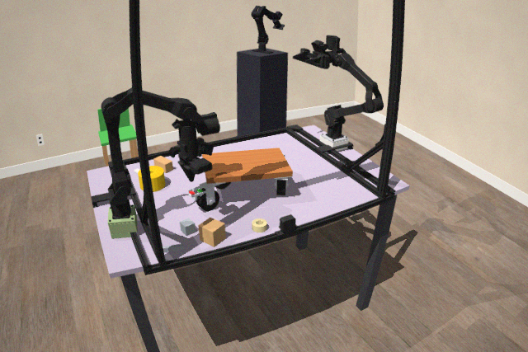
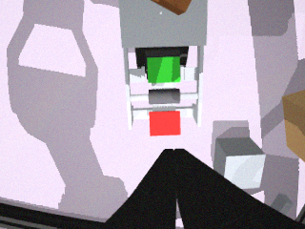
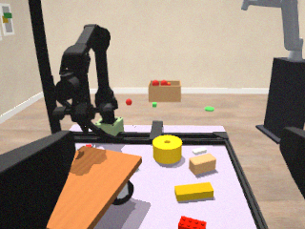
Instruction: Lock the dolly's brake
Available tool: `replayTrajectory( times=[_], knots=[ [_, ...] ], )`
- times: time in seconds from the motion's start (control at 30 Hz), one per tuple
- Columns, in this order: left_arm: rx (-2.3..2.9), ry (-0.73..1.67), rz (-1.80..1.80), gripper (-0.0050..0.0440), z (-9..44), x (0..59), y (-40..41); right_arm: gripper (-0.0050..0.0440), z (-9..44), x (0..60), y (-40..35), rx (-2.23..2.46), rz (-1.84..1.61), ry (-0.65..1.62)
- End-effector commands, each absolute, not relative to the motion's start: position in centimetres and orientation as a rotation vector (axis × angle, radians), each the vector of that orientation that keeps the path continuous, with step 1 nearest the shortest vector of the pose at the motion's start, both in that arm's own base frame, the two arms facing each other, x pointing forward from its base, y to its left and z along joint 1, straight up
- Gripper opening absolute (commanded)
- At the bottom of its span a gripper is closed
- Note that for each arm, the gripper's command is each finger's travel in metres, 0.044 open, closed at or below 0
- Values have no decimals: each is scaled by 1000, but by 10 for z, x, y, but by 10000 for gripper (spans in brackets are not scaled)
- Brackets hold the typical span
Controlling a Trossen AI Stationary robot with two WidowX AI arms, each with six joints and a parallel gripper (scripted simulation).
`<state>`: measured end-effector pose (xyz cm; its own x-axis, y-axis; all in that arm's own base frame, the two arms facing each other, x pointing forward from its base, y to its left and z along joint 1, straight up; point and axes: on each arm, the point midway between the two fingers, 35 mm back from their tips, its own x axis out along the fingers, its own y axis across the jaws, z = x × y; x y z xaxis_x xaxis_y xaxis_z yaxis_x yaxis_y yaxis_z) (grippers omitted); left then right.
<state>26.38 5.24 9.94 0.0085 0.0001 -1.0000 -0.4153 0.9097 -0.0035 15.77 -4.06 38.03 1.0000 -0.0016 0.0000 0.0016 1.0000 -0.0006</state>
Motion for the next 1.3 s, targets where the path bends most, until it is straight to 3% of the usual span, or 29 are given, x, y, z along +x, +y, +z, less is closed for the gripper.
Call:
replayTrajectory(
  times=[0.0, 1.27],
  knots=[
    [-338, 1544, 338, 0, 92, 262, 52, 440, 381, 158, -40, 0, 0, 0],
    [-338, 1544, 338, 0, 61, 263, 52, 440, 381, 158, -40, 0, 0, 0]
  ],
)
